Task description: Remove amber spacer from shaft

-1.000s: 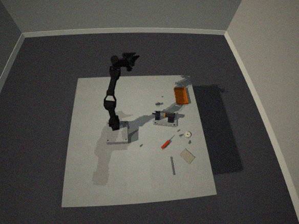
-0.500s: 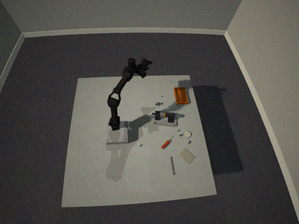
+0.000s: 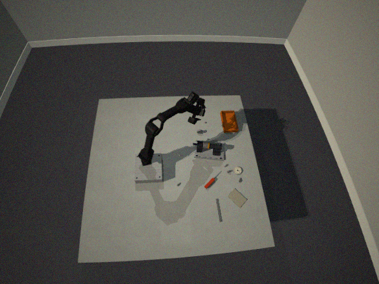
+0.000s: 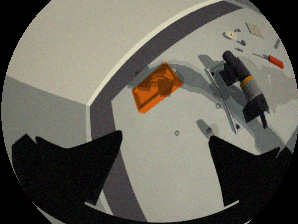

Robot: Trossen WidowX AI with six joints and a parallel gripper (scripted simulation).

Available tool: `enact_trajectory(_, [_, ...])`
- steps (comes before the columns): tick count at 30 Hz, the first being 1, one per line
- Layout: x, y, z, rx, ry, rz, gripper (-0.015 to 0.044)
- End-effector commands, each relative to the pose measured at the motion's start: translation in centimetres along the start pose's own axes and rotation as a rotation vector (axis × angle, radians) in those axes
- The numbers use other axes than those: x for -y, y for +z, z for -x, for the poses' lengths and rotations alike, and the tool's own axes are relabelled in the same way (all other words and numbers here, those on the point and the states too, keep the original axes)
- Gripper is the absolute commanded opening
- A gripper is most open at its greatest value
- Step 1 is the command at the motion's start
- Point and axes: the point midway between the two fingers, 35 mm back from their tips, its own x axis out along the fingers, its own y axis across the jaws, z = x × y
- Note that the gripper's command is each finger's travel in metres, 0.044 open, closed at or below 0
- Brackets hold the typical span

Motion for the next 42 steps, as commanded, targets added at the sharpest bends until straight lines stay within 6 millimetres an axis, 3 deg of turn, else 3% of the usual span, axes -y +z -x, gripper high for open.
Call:
enact_trajectory(1, [6.8,1.6,-3.0,-0.132,-0.219,0.208,0.0440])
enact_trajectory(8, [17.4,2.5,-3.5,-0.495,-0.463,0.447,0.0440])
enact_trajectory(11, [20.0,2.8,-3.1,-0.614,-0.500,0.486,0.0440])
enact_trajectory(42, [20.2,3.1,-3.2,-0.622,-0.502,0.488,0.0440])
